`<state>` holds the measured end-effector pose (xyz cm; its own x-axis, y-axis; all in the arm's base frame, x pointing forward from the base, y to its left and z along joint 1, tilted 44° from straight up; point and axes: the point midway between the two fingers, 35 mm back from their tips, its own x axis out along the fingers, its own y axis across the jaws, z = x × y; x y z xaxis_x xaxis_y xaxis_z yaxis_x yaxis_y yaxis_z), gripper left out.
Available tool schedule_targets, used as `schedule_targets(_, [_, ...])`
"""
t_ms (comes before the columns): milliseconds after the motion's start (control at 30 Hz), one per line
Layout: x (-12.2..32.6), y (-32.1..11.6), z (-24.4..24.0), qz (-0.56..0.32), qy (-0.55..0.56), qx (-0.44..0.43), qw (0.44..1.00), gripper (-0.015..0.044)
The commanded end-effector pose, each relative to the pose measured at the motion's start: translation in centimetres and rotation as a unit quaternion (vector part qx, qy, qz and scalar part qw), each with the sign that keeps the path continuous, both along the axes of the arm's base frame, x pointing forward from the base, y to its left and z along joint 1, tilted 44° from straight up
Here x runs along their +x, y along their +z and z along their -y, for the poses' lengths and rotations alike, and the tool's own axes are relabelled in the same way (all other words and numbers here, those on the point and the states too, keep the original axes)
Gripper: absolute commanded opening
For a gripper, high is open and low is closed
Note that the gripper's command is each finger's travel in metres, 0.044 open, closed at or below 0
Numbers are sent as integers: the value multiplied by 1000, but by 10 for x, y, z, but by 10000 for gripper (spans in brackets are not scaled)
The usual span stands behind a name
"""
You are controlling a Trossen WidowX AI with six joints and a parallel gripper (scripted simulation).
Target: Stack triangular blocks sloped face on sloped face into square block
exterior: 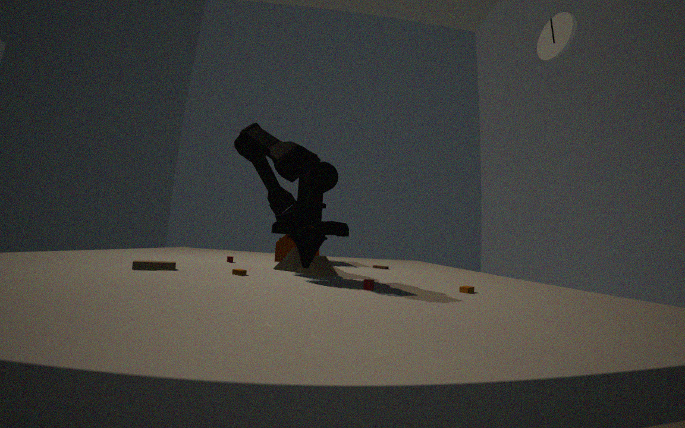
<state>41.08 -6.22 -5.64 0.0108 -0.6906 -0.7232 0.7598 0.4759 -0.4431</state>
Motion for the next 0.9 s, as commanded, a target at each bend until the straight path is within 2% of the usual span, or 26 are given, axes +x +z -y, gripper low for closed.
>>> schedule_targets(0, [-2,-4,3,-4,3,-3,1000,0])
schedule_targets(867, [-44,-36,-35,-5,3,-2,1000,0])
